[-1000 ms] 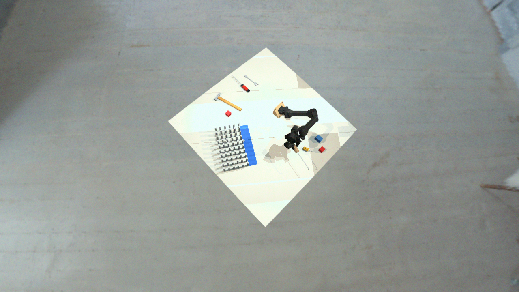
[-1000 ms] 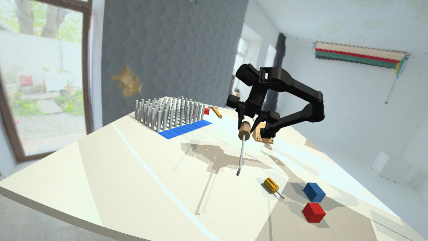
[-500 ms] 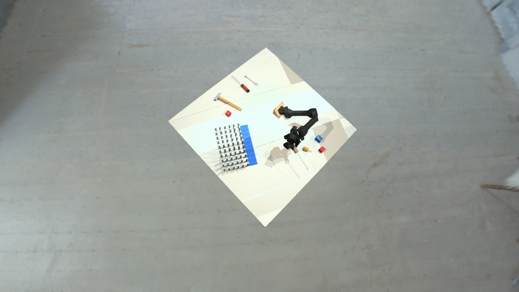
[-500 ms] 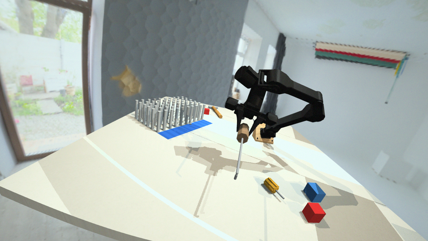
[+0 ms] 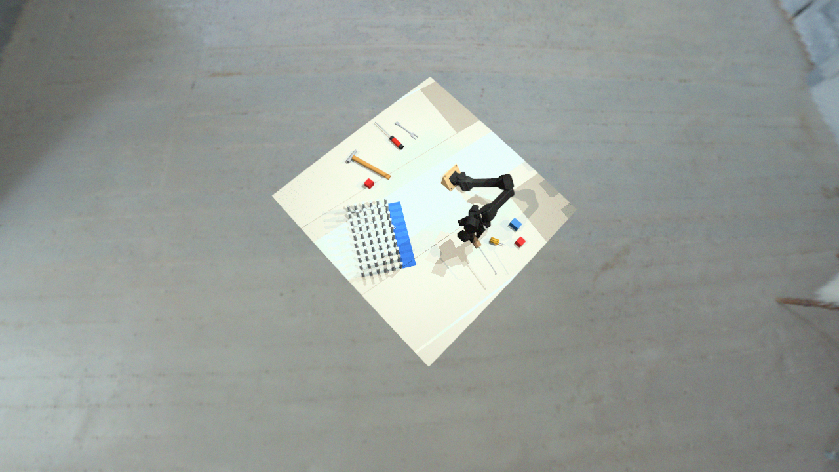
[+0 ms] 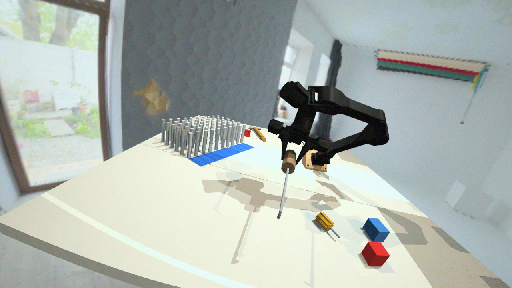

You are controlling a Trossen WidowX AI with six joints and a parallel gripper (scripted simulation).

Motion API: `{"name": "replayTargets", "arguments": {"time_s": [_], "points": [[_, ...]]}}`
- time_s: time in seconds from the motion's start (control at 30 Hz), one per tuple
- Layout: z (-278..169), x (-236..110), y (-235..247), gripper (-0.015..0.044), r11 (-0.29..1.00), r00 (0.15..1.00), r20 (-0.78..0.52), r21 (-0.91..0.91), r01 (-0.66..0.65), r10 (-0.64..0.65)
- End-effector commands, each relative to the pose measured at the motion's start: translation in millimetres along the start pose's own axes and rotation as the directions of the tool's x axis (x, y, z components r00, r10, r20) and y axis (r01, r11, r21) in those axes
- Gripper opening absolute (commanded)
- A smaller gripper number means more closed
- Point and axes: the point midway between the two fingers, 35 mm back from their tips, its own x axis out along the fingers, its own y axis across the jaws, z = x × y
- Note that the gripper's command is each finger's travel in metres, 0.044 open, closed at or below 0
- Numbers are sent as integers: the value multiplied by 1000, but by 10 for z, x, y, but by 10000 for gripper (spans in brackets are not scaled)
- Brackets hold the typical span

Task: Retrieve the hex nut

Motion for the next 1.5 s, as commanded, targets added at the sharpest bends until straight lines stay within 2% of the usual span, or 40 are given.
{"name": "replayTargets", "arguments": {"time_s": [0.0, 1.47], "points": [[21, 21, 3, 0, 1000, 1000, 5, 4, 0, 0], [183, 249, 26, 0, 1000, 999, 37, -5, 3, -3]]}}
